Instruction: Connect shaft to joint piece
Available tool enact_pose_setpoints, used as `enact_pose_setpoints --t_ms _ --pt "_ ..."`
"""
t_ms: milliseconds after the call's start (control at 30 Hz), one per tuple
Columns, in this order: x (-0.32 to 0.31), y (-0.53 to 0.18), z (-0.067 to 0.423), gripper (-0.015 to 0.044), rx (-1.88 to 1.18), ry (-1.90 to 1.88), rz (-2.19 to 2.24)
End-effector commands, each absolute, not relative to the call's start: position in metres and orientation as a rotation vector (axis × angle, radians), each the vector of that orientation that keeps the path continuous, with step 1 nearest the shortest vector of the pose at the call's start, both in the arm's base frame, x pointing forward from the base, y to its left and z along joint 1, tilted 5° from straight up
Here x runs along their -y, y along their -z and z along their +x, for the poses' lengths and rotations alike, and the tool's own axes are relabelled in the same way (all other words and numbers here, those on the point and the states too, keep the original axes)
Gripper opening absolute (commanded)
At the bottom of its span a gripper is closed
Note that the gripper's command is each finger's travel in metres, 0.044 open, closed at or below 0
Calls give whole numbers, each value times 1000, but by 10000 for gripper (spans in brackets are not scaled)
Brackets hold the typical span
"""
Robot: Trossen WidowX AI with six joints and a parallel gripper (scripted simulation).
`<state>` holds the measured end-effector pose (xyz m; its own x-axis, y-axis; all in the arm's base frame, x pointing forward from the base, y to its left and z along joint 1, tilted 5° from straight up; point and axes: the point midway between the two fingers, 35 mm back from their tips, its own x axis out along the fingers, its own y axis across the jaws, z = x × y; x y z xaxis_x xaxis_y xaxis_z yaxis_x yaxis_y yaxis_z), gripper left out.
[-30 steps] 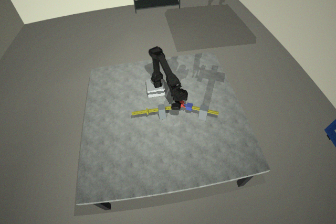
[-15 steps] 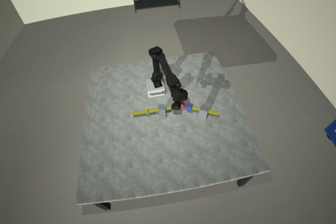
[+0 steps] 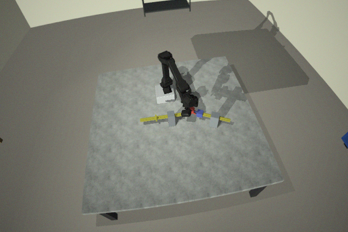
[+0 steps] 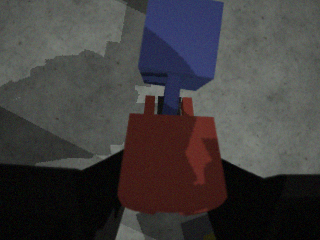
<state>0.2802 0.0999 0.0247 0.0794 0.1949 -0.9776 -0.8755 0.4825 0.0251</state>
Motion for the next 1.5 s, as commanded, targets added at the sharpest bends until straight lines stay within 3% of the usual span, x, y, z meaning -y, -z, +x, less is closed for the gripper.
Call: enact_pose_setpoints --t_ms 0,333,1467 --pt "-100 -25 280 173 -1234 -908 -703" --pt "-100 -25 280 436 -1234 -908 -703" --pt "-101 -58 281 440 -1454 -821 -819"
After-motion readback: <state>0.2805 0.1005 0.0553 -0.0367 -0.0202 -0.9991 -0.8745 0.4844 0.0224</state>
